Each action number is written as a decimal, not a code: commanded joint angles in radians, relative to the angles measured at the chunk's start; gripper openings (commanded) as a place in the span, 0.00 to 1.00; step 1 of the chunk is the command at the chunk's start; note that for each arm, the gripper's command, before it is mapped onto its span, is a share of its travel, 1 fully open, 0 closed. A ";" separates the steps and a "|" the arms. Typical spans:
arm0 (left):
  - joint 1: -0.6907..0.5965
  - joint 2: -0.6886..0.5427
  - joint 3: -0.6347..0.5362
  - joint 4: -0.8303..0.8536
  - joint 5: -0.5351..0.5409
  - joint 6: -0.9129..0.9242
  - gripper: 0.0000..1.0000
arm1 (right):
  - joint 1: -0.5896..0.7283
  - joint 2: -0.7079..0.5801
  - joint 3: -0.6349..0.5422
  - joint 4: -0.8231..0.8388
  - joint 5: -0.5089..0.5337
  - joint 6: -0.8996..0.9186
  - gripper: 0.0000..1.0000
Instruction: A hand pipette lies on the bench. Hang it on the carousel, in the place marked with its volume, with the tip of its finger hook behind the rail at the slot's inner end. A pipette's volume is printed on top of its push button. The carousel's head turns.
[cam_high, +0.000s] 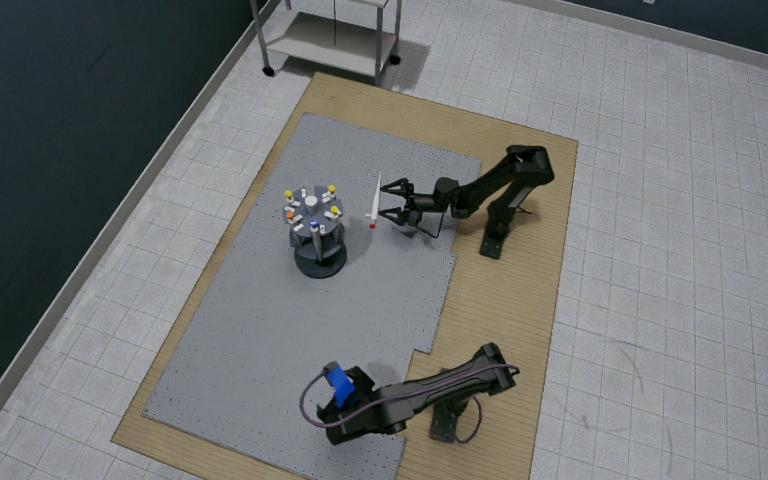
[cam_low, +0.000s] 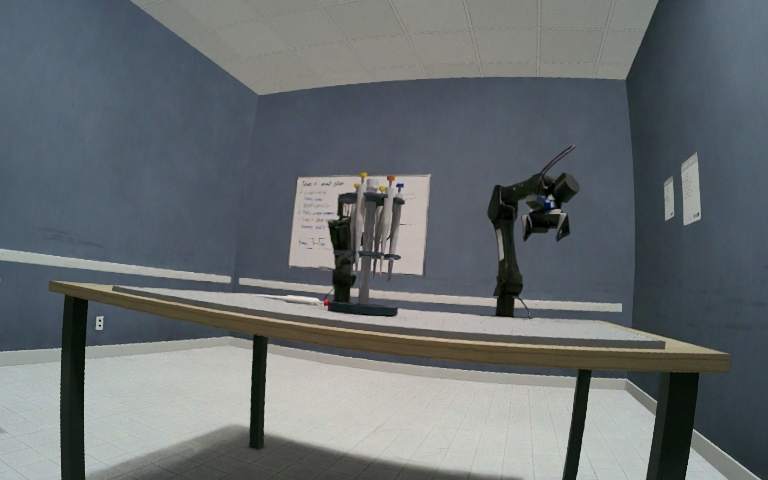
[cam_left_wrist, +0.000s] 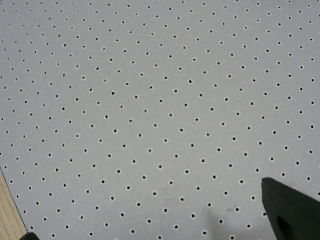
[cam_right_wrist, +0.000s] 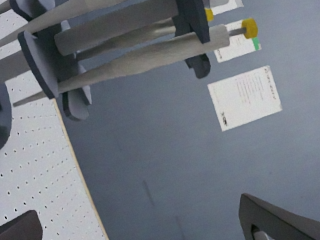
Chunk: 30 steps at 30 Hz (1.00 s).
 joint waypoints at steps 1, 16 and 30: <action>0.006 -0.005 0.014 0.013 0.020 0.009 1.00 | -0.048 -0.123 -0.013 -0.211 -0.007 0.143 1.00; 0.006 -0.005 0.014 0.013 0.020 0.009 1.00 | -0.368 -0.500 0.101 -0.901 -0.201 0.455 1.00; 0.006 -0.005 0.014 0.013 0.020 0.009 1.00 | -0.781 -0.465 0.423 -1.445 -0.506 0.566 1.00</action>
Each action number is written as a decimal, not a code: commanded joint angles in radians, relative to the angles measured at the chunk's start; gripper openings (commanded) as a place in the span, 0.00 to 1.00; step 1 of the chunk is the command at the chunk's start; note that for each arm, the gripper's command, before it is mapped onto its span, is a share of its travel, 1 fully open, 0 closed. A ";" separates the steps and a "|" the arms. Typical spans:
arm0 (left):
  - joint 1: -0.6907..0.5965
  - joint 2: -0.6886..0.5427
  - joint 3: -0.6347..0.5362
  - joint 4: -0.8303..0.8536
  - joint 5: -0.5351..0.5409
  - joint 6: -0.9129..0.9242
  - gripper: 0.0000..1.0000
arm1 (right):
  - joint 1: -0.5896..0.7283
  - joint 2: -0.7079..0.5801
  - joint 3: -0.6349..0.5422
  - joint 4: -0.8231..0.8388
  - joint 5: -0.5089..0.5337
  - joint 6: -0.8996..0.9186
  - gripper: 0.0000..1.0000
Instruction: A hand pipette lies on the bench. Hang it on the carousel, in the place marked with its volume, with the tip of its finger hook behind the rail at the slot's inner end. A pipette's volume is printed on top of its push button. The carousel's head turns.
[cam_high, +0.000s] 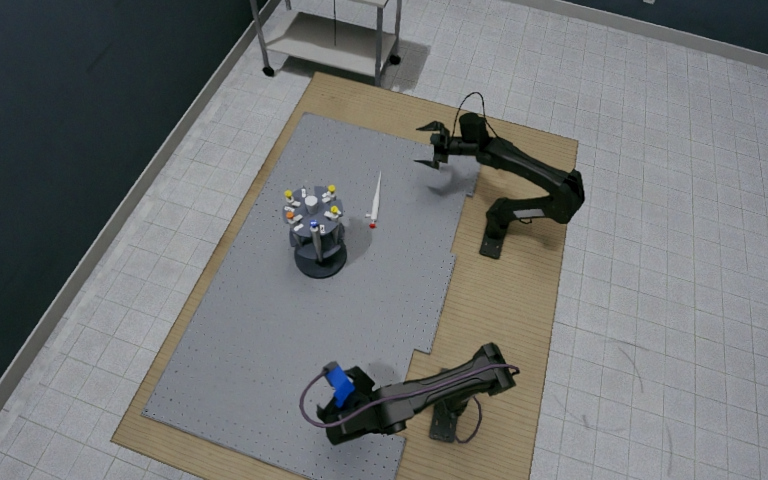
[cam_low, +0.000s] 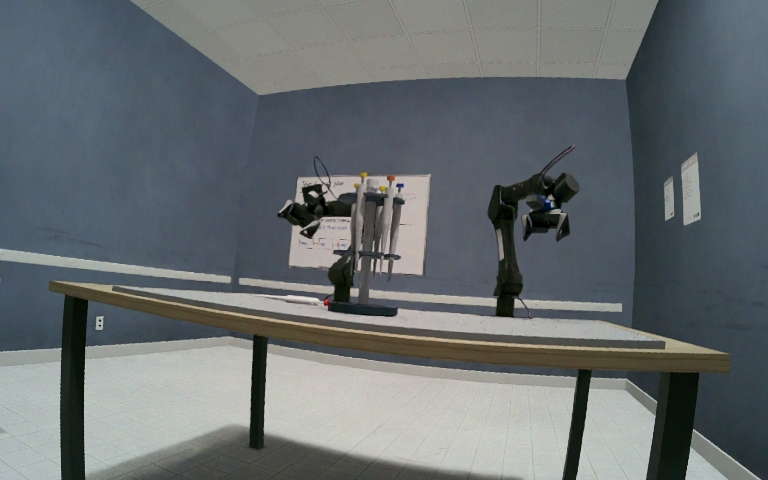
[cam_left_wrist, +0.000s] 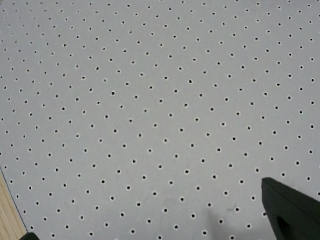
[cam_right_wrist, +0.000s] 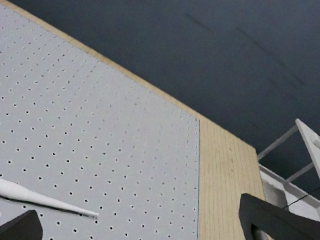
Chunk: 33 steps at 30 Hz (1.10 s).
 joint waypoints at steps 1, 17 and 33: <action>0.006 -0.005 0.014 0.013 0.020 0.009 1.00 | -0.067 0.057 0.099 -0.235 -0.132 0.015 1.00; 0.006 -0.005 0.014 0.013 0.020 0.009 1.00 | -0.298 0.392 0.556 -0.803 -0.303 -0.059 1.00; 0.006 -0.005 0.014 0.013 0.020 0.009 1.00 | -0.087 0.220 0.263 -0.509 -0.292 -0.137 0.49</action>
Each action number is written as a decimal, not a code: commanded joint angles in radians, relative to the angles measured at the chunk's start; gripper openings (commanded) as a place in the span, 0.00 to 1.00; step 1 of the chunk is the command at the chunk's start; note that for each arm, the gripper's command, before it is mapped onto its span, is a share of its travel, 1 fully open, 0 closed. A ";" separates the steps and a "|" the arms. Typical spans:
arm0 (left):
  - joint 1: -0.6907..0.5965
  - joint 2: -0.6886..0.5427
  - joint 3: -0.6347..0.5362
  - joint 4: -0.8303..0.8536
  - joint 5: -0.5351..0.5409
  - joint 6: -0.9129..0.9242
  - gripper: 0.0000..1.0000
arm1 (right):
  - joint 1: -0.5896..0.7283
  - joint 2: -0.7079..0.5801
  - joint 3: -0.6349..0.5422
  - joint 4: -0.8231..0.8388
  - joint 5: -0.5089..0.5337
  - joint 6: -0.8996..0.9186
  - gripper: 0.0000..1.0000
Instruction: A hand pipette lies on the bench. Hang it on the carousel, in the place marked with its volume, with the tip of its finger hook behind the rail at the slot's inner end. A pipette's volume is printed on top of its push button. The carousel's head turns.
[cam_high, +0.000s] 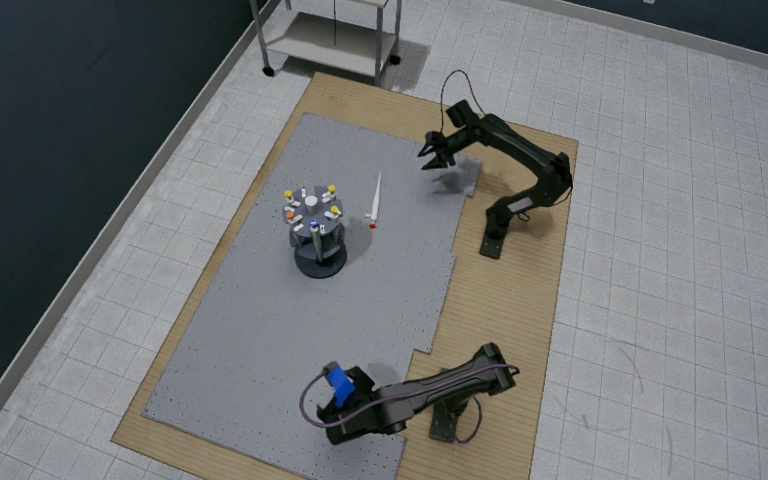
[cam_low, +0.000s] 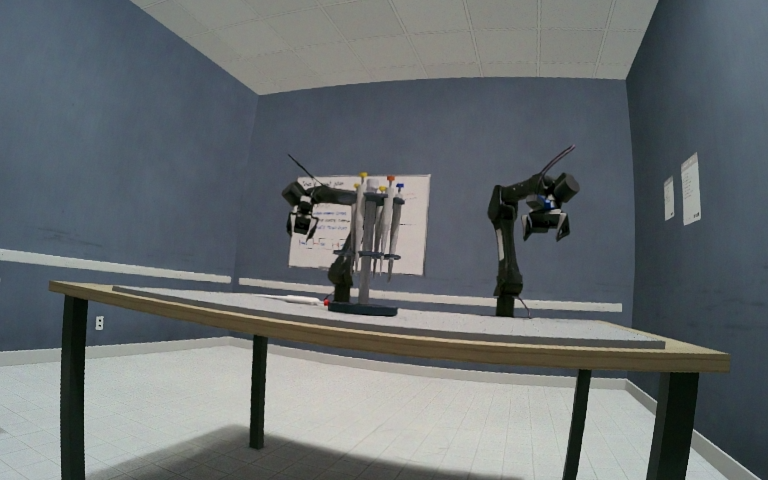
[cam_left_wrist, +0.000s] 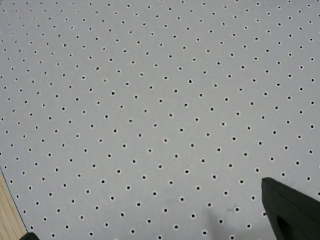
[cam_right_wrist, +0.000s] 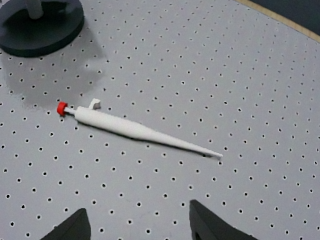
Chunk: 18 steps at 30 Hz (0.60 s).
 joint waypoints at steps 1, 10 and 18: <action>0.006 -0.005 0.014 0.013 0.020 0.009 1.00 | 0.024 -0.032 -0.029 0.112 -0.005 -0.020 0.49; 0.006 -0.005 0.014 0.013 0.020 0.009 1.00 | 0.153 -0.124 -0.206 0.361 0.030 -0.037 0.49; 0.006 -0.005 0.014 0.013 0.020 0.009 1.00 | 0.267 -0.173 -0.332 0.564 0.085 -0.086 0.49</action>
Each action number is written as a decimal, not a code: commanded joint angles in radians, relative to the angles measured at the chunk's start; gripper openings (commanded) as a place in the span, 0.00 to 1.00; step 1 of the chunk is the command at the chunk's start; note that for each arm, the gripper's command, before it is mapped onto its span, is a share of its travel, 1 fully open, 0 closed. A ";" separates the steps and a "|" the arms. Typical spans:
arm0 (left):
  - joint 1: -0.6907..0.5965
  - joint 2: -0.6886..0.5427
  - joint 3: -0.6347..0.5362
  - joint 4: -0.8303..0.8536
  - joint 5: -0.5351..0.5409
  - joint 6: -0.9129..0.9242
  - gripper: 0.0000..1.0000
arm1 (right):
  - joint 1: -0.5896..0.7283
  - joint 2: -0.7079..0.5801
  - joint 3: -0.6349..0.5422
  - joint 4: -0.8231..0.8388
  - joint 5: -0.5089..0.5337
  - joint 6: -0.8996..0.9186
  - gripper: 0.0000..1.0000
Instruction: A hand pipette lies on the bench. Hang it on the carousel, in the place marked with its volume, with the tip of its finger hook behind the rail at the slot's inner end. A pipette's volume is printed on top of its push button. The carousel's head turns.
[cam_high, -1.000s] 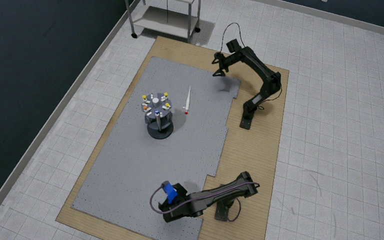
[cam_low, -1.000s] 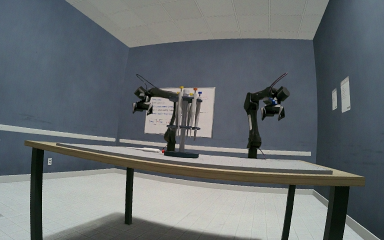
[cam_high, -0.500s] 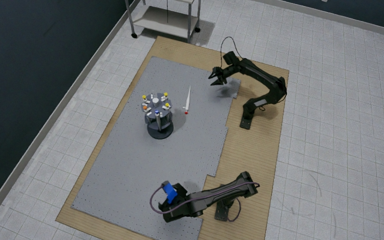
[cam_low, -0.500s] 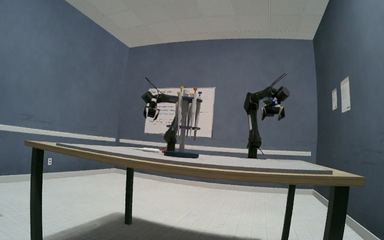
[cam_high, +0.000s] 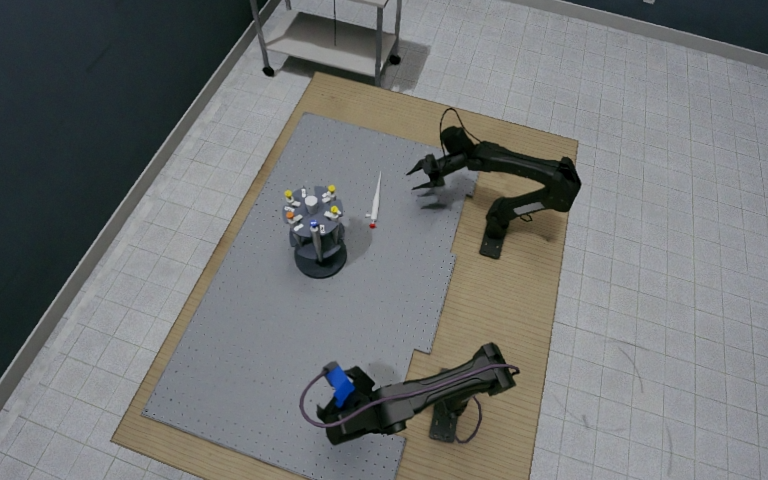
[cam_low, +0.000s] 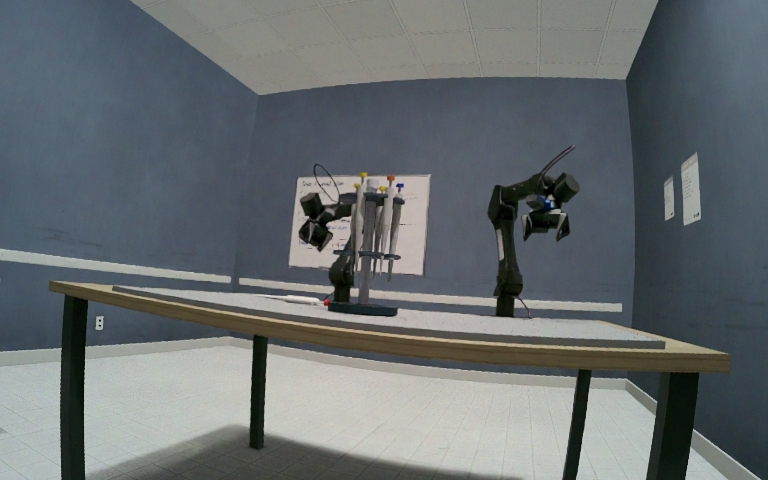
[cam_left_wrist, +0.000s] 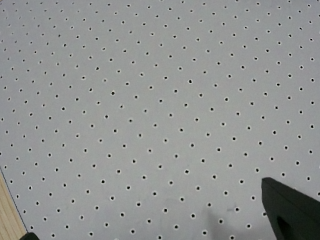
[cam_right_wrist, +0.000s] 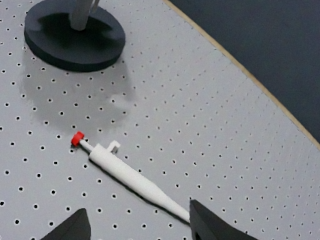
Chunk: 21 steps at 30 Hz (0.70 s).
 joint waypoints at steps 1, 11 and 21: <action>0.006 -0.005 0.014 0.013 0.020 0.009 1.00 | 0.004 -0.033 -0.023 0.128 0.029 -0.014 0.49; 0.006 -0.005 0.014 0.013 0.020 0.009 1.00 | 0.220 0.001 -0.177 0.426 0.163 -0.082 0.49; 0.006 -0.005 0.014 0.013 0.020 0.009 1.00 | 0.283 0.027 -0.245 0.619 0.221 -0.128 0.49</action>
